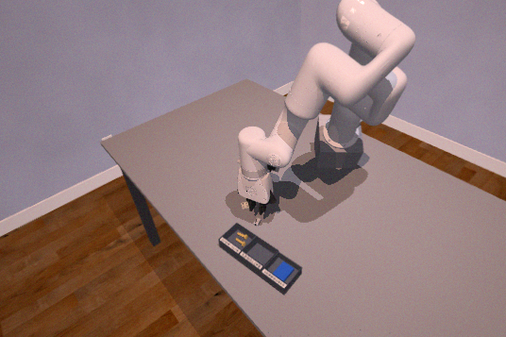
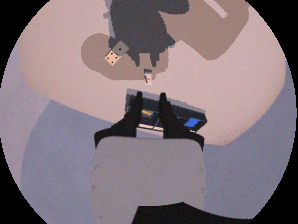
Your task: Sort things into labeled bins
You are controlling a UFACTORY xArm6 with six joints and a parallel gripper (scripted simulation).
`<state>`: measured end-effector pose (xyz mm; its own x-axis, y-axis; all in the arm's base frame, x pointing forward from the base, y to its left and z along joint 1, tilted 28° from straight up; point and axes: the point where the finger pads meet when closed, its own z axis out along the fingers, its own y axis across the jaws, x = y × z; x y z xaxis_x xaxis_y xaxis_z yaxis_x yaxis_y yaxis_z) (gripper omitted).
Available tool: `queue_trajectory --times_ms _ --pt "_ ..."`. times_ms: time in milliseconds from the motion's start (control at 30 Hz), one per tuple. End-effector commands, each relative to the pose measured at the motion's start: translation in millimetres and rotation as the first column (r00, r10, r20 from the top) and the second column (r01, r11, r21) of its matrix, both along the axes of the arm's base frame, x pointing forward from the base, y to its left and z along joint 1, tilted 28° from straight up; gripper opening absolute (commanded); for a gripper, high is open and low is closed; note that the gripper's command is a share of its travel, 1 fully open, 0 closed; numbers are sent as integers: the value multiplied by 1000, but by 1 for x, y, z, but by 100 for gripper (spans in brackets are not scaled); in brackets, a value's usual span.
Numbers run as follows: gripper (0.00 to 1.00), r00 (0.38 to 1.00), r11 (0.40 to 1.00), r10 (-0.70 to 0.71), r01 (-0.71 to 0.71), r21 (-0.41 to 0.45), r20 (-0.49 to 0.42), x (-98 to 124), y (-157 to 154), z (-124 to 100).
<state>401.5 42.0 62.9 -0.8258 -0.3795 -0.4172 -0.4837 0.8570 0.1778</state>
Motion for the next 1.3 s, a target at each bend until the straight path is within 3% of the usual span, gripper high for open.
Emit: queue_trajectory --times_ms 0,1267 --pt "29 1000 1000 8 -8 18 19 -1 -19 -7" --pt "29 1000 1000 8 -8 19 19 0 -9 -2"
